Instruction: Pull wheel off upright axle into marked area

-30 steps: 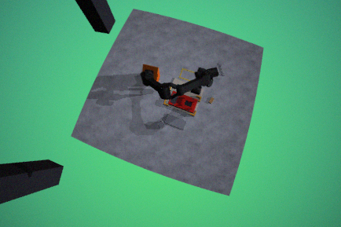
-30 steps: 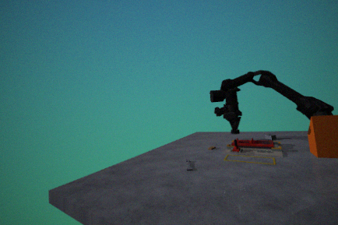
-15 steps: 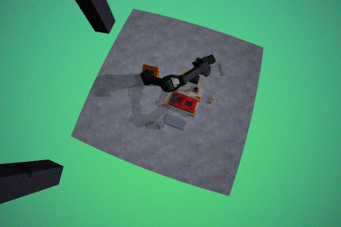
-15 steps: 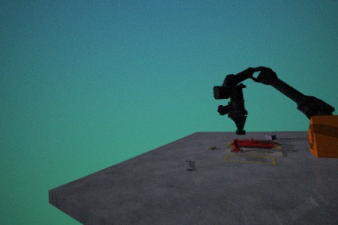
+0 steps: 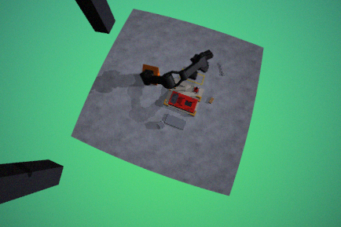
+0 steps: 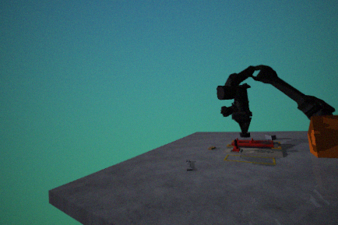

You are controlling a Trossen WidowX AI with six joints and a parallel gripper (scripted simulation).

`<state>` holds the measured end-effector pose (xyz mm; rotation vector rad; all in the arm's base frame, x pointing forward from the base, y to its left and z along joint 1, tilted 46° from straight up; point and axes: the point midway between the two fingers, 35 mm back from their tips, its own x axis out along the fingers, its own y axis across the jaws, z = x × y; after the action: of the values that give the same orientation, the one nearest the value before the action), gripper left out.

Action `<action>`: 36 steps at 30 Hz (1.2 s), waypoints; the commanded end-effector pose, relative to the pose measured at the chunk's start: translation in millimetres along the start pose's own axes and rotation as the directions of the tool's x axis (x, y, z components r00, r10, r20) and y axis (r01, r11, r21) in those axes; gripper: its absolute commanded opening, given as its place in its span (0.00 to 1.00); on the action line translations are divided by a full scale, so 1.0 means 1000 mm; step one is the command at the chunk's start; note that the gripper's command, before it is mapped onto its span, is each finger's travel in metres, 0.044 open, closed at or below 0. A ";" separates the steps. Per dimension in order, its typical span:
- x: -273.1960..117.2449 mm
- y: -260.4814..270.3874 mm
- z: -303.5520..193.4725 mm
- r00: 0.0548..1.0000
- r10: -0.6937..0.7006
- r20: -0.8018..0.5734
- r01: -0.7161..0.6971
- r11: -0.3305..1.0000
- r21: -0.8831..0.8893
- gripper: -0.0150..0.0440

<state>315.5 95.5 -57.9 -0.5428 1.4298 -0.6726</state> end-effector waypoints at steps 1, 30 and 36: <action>0.012 0.000 -0.002 1.000 -0.006 -0.002 0.006 1.000 -0.007 0.25; 0.094 -0.002 -0.003 1.000 -0.010 -0.013 0.010 1.000 -0.001 0.61; 0.078 -0.001 -0.002 1.000 -0.009 -0.010 0.008 1.000 -0.003 0.76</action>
<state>312.2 28.7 -120.5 -0.5564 1.4482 -0.6869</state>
